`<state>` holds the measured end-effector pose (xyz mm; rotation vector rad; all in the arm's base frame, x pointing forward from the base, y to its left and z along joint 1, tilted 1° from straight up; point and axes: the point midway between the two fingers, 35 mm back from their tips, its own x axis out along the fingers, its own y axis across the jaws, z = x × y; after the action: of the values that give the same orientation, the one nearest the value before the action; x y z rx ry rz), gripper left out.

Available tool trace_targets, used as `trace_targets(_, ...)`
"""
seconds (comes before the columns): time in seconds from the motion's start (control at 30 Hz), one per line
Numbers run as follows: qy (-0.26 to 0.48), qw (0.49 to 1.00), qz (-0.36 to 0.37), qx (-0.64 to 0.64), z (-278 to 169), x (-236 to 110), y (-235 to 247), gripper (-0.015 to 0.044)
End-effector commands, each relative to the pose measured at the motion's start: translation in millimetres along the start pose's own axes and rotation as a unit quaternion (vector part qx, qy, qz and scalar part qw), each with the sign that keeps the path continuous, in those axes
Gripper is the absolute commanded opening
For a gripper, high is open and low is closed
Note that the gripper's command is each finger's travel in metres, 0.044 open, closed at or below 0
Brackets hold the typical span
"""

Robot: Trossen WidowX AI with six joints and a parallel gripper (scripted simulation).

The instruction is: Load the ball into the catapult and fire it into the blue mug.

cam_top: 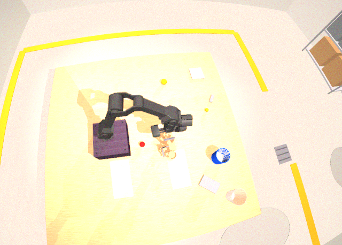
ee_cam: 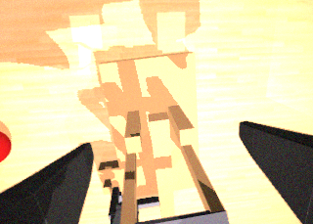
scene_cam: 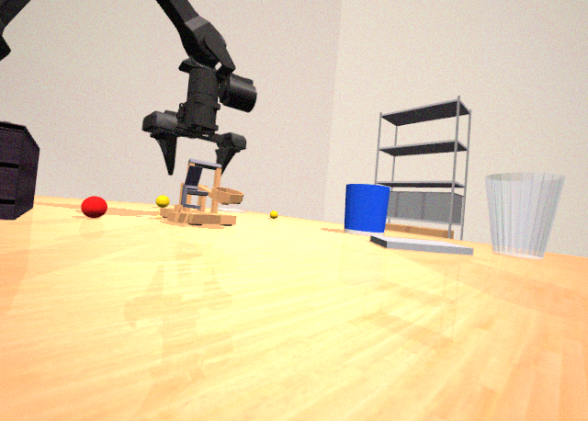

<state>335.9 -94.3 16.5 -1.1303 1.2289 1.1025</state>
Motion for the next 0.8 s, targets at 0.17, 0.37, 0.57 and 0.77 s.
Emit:
trace_targets(0.17,-0.001,1.0,0.005,-0.002,0.5,17.7,2.1,0.044)
trace_targets(0.37,-0.001,1.0,0.005,-0.002,0.5,27.4,2.2,0.044)
trace_targets(0.57,-0.001,1.0,0.005,-0.002,0.6,37.2,2.7,0.044)
trace_targets(0.77,-0.001,1.0,0.005,-0.002,0.7,46.8,3.4,0.044)
